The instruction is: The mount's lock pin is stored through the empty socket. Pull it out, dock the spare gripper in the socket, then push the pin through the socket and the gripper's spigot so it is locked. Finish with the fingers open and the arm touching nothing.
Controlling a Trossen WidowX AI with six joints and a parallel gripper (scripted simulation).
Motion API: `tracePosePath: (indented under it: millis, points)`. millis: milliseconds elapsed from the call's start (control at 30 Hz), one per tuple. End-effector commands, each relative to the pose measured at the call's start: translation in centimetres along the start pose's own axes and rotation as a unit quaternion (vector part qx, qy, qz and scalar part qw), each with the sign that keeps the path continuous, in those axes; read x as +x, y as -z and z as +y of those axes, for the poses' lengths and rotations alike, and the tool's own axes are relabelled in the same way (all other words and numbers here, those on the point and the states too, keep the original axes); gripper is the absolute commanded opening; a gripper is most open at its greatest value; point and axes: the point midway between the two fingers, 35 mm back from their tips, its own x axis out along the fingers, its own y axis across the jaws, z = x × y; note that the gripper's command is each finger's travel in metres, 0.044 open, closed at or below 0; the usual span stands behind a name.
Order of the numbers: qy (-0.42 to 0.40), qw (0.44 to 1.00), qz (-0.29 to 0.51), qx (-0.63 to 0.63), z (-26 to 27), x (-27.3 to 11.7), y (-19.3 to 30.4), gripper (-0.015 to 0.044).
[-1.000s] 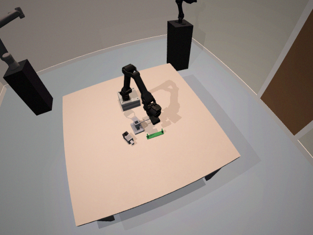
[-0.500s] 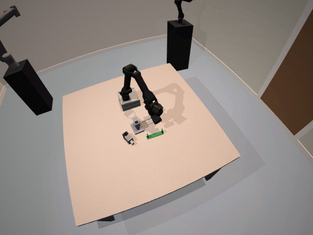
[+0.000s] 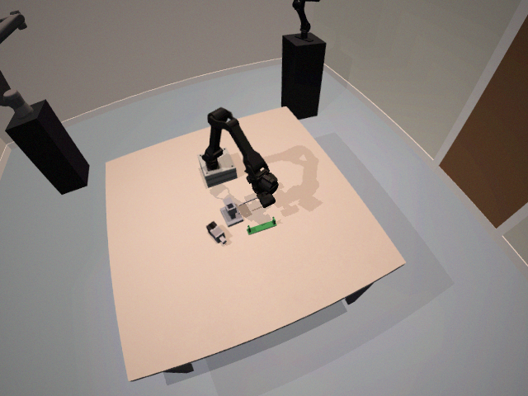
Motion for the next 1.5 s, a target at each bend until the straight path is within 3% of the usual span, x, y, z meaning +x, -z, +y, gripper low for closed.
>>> tracePosePath:
  millis: [0, 967, 1467]
  points:
    - [0.001, 1.000, 0.002, 0.002, -0.1, -0.1, -0.3, 0.0000]
    - [-0.021, 1.000, 0.010, 0.008, 0.7, -2.8, -1.2, 0.0000]
    - [-0.023, 1.000, 0.013, 0.016, -0.9, -2.4, -1.6, 0.0000]
